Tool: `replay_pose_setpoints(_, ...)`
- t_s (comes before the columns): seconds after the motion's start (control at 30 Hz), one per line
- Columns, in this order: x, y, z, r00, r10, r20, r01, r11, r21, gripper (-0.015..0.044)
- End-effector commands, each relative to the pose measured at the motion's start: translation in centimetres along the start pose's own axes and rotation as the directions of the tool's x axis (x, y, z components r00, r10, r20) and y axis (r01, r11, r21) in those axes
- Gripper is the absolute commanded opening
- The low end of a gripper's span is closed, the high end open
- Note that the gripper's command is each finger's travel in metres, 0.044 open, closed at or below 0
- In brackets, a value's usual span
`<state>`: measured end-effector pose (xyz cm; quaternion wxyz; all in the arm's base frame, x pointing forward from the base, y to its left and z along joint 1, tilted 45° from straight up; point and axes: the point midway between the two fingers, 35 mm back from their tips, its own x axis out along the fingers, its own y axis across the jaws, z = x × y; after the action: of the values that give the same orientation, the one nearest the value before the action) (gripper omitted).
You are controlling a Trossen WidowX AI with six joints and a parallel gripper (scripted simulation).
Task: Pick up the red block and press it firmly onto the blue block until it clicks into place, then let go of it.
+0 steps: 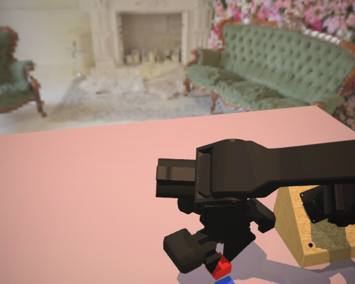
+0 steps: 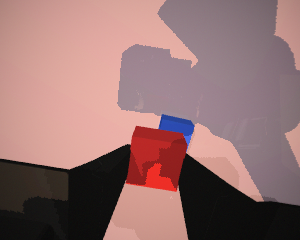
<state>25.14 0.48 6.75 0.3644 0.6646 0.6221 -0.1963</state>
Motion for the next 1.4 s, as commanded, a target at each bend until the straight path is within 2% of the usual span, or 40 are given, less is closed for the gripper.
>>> replay_pose_setpoints(0.0, 0.6, -1.3, -0.5, 1.000, 0.004, -0.002, -0.004, 0.999, 0.047, 0.0000)
replay_pose_setpoints(0.7, 4.4, -2.0, -0.7, 1.000, 0.005, -0.004, -0.004, 0.998, 0.064, 0.0000)
replay_pose_setpoints(1.37, 4.9, -2.0, -0.8, 1.000, 0.005, -0.004, -0.004, 0.998, 0.065, 0.0000)
